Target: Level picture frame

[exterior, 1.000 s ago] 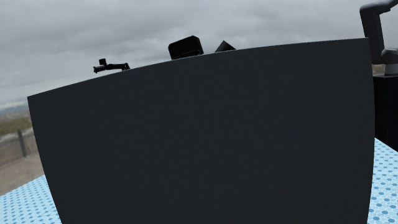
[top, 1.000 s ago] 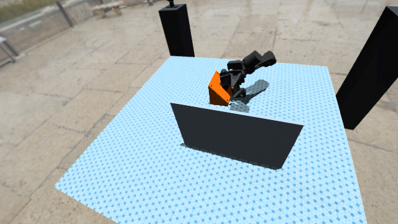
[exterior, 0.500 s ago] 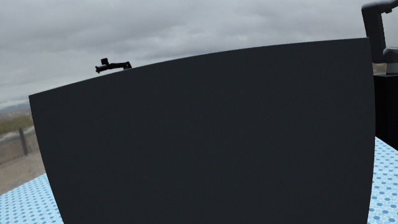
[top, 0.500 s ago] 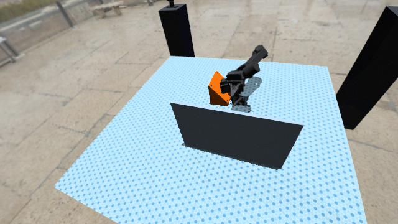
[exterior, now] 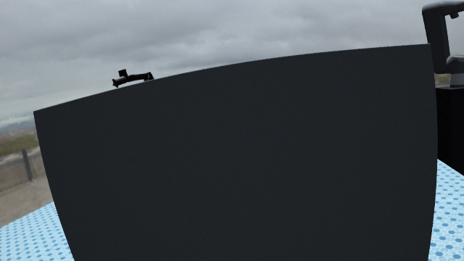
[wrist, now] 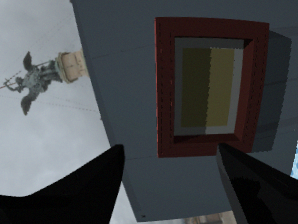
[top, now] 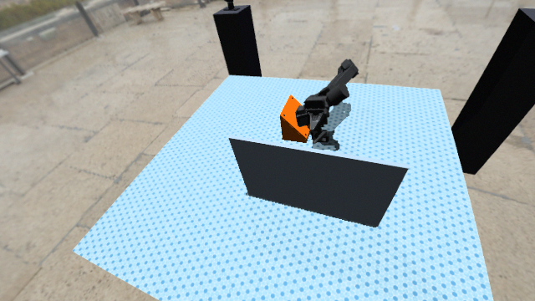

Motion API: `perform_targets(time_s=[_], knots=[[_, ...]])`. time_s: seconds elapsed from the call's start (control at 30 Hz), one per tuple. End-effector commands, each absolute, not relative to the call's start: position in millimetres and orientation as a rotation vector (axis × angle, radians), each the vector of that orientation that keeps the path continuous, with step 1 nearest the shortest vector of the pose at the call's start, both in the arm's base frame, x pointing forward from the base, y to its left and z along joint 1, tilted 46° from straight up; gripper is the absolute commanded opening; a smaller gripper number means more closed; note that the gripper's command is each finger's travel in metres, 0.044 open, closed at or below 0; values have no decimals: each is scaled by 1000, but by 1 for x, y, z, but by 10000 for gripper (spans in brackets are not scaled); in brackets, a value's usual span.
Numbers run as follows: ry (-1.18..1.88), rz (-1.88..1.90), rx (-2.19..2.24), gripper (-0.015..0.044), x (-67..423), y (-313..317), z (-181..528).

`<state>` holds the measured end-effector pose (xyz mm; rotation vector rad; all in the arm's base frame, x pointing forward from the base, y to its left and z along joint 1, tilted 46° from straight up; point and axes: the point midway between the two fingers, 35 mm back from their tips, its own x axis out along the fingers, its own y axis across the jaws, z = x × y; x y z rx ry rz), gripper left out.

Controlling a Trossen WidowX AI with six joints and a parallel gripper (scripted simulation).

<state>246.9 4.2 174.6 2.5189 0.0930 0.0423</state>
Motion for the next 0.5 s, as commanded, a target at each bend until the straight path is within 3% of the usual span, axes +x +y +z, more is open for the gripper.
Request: perform_targets(time_s=[0.0, 0.47], knots=[[90, 37, 2524, 260, 247, 4, 173], [88, 41, 2524, 260, 293, 6, 183]])
